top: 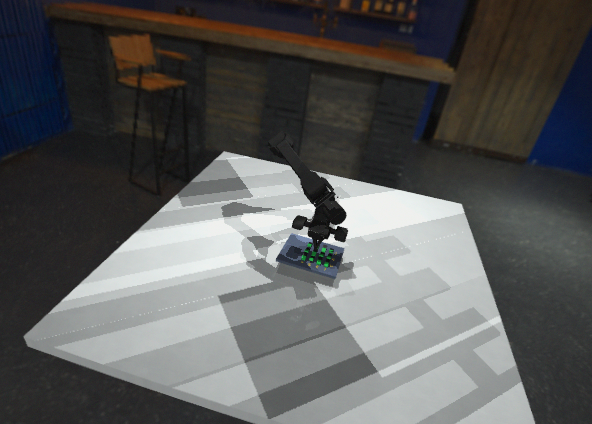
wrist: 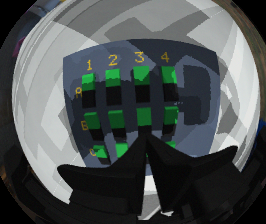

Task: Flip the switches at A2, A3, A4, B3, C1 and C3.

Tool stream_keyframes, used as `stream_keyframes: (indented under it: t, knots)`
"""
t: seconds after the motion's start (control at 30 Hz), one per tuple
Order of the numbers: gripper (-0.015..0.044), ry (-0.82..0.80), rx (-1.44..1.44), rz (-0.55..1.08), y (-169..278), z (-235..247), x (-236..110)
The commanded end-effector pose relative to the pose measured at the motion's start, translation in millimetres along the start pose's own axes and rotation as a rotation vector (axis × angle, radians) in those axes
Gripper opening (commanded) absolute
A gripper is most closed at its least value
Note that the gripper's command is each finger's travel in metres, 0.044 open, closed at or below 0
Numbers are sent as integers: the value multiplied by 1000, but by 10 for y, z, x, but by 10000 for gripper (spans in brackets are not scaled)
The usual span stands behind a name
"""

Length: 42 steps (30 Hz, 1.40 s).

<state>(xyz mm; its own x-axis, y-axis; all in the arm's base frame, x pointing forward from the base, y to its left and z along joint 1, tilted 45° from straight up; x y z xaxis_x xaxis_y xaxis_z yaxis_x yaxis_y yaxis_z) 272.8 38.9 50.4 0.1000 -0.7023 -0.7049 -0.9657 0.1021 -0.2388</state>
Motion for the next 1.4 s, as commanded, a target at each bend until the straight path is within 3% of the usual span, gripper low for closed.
stream_keyframes:
  t: [0.0, 1.37]
  knots:
    - [0, 4, -4, -2, 2, -1, 13]
    - [0, 4, -4, -2, 4, -2, 67]
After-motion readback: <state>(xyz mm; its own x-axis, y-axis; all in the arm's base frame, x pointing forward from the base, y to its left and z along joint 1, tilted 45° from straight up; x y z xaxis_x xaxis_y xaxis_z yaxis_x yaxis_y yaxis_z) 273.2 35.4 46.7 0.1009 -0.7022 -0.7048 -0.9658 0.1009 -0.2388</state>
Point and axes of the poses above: the point midway between the two fingers, 35 mm back from their tips, its own x axis out along the fingers, its own z axis across the jaws, y = z × x, the point moved 4 cm from there along -x, back along the fingers, and after that the axes turned 8 degrees about x, right-handed, at the moved point
